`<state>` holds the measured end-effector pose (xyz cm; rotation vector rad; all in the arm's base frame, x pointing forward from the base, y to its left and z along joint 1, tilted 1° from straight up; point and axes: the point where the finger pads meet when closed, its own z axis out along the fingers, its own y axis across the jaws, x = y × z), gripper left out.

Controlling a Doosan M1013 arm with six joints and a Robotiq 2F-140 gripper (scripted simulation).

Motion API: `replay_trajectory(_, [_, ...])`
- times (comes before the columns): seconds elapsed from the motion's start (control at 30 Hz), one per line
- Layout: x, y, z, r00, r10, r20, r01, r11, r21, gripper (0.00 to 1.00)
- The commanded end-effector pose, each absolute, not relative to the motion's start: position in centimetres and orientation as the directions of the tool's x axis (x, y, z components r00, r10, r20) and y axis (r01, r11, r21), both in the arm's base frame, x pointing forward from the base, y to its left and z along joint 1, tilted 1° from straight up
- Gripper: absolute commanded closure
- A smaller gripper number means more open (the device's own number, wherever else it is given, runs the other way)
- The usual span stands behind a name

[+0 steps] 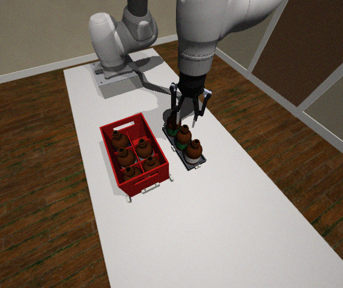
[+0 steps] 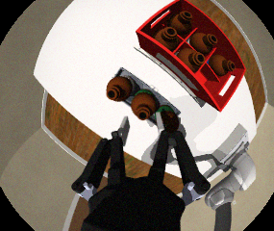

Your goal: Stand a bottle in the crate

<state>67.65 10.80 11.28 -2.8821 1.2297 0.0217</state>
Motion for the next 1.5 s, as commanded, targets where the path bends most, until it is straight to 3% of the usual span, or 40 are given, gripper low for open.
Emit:
replay_trajectory(0.0, [67.4, 11.0, 11.1, 0.692, -0.721, -0.016, -0.721, -0.692, -0.002, 0.62])
replay_trajectory(1.47, [67.4, 11.0, 7.5, 0.692, -0.721, -0.016, -0.721, -0.692, -0.002, 0.62])
